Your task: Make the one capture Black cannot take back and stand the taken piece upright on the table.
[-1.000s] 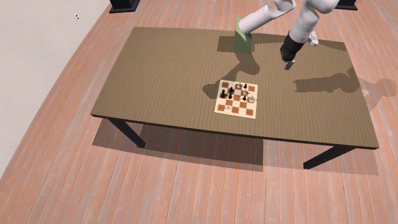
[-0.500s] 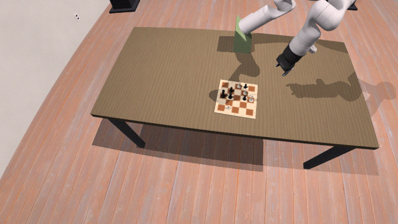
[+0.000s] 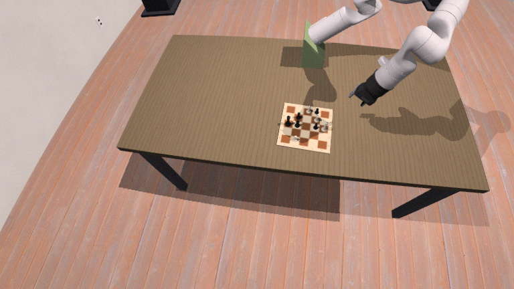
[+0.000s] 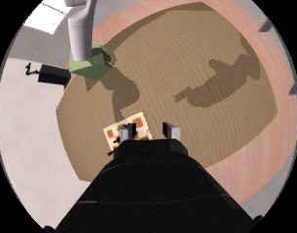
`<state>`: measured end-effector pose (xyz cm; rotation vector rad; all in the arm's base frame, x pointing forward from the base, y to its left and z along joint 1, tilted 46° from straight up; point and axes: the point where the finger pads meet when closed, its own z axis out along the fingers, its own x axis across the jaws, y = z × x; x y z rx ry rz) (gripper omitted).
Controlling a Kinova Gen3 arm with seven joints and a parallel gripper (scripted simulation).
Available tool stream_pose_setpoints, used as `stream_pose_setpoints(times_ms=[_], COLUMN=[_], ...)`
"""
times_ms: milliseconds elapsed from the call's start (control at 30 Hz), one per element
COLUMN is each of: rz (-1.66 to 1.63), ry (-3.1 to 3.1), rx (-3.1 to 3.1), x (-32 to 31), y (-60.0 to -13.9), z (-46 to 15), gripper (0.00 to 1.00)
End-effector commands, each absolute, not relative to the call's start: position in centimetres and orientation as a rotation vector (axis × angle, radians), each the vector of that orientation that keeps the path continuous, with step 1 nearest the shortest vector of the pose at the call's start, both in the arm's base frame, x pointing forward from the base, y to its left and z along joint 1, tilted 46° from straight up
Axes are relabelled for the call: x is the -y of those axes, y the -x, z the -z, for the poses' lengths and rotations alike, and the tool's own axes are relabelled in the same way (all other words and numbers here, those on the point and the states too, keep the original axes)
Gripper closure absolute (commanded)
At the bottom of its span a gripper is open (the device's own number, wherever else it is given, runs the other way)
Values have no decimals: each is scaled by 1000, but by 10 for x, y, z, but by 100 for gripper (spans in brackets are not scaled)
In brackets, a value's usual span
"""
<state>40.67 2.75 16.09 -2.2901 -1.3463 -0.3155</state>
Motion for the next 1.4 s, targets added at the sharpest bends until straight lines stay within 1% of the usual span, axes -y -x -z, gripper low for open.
stream_pose_setpoints(times_ms=[0, 267, 333, 800, 900, 1367], rz=[324, 362, 362, 374, 373, 336], ry=[2236, 2006, 2006, 1460, 1418, 848], rx=[1466, 1894, 1894, 2506, 2541, 2895], x=[-34, -45, -45, -65, -67, -90], y=[-411, -427, -427, -456, -458, -484], z=[-154, -133, -133, -104, -102, -85], gripper=[0, 0, 0, 0, 0, 0])
